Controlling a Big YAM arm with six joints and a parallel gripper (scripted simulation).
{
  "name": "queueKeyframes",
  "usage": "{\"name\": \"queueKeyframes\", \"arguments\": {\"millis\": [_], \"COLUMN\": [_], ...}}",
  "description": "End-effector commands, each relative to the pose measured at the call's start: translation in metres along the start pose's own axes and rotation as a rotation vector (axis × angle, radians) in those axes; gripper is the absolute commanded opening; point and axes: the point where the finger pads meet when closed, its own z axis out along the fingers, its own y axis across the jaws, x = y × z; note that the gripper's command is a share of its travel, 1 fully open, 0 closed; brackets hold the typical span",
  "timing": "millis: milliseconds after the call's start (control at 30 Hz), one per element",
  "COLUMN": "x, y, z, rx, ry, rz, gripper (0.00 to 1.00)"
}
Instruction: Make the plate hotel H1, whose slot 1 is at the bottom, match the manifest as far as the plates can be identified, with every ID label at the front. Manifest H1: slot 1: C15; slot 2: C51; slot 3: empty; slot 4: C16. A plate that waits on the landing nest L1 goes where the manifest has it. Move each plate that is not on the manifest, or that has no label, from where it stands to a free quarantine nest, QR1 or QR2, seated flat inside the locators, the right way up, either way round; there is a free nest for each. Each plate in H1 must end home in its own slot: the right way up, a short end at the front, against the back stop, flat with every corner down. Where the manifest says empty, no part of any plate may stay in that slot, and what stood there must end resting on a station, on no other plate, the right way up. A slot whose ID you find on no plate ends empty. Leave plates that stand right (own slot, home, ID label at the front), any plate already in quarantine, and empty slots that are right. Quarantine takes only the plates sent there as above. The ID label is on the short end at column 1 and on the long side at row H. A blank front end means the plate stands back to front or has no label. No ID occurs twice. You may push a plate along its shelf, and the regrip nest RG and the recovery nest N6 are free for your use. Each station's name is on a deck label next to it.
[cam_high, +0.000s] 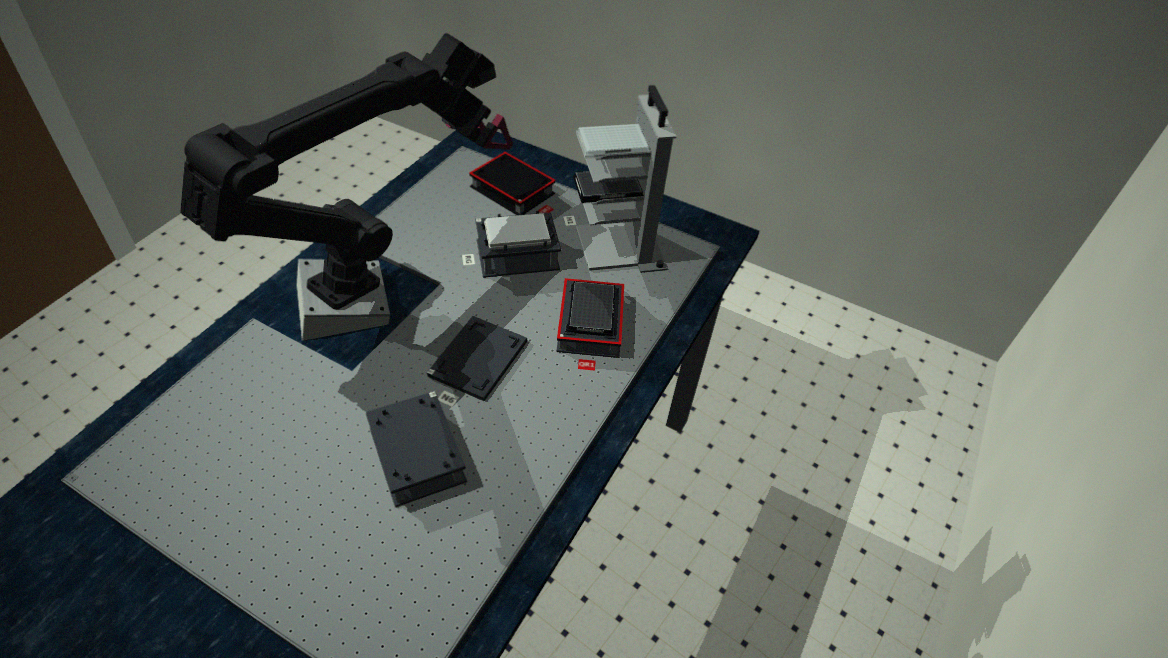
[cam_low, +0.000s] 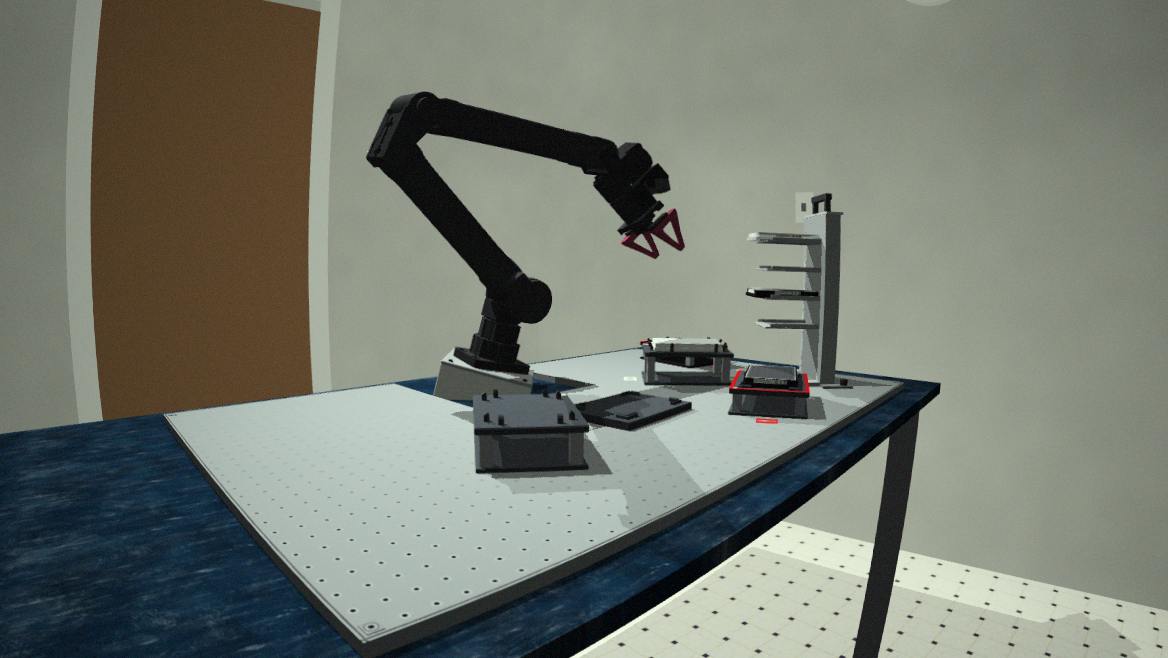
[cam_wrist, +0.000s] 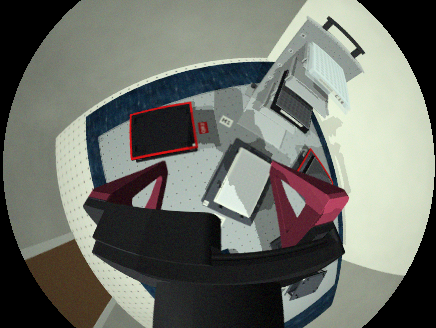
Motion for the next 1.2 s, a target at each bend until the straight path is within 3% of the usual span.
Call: {"name": "queueKeyframes", "arguments": {"millis": [0,133,633,733,1000,1167], "x": [-0.039,-0.043,-0.074,-0.076,-0.092,-0.092], "y": [-0.006,-0.001,0.043,0.042,0.065,0.058], "z": [-0.010,-0.007,0.013,0.016,0.026,0.031], "rx": [-0.013,-0.033,-0.202,-0.206,-0.293,-0.328], "ry": [-0.019,0.002,0.155,0.169,0.251,0.314], "rz": [-0.061,-0.097,-0.385,-0.397,-0.549,-0.625], "gripper": [1.00,1.00,1.00,1.00,1.00,1.00]}}
